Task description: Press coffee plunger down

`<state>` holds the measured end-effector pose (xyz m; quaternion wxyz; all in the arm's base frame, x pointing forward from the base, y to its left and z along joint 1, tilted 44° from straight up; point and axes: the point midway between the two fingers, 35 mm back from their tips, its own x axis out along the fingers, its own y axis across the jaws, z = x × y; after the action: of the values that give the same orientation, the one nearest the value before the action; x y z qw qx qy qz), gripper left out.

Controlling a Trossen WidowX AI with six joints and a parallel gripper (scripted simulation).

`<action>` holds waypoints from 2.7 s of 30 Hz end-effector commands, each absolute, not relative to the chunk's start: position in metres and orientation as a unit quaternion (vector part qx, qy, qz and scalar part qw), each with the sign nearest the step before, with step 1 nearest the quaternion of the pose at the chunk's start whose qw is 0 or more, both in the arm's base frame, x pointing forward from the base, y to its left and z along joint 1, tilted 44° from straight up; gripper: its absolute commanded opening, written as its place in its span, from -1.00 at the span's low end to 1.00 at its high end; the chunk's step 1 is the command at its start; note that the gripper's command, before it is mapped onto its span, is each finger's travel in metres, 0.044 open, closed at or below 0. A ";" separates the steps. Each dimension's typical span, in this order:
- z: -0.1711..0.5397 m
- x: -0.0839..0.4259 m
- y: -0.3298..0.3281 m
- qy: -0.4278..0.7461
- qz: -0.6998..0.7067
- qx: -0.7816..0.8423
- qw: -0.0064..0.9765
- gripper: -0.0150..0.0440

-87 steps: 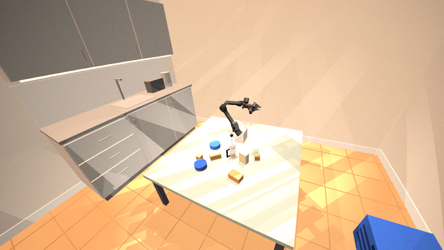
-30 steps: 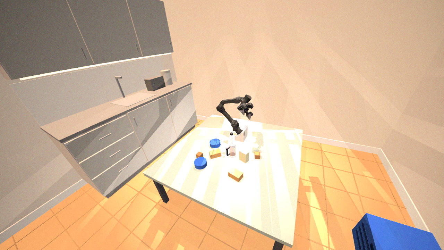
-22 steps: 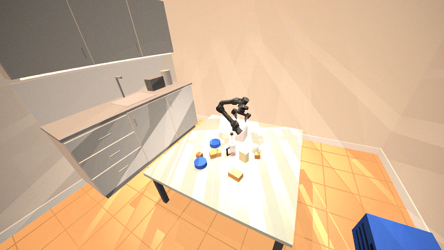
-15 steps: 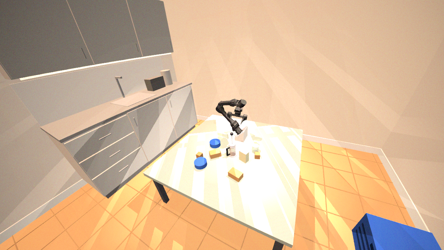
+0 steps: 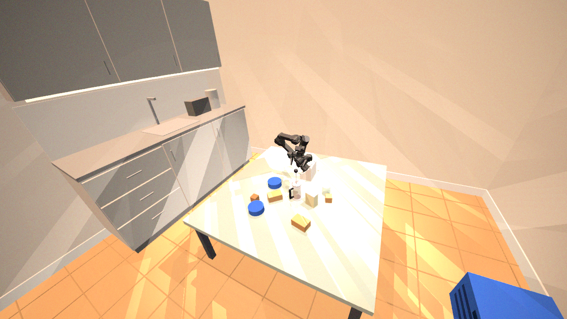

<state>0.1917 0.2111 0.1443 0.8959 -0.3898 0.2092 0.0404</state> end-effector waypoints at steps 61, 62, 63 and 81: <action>0.112 0.233 0.197 0.212 0.042 -0.388 0.896 -0.08; 0.111 0.234 0.196 0.212 0.042 -0.388 0.896 -0.08; 0.109 0.234 0.195 0.212 0.042 -0.388 0.896 -0.08; 0.086 0.242 0.179 0.213 0.043 -0.387 0.896 -0.08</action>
<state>0.2415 0.1923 0.1037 0.9055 -0.3739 0.1955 0.0457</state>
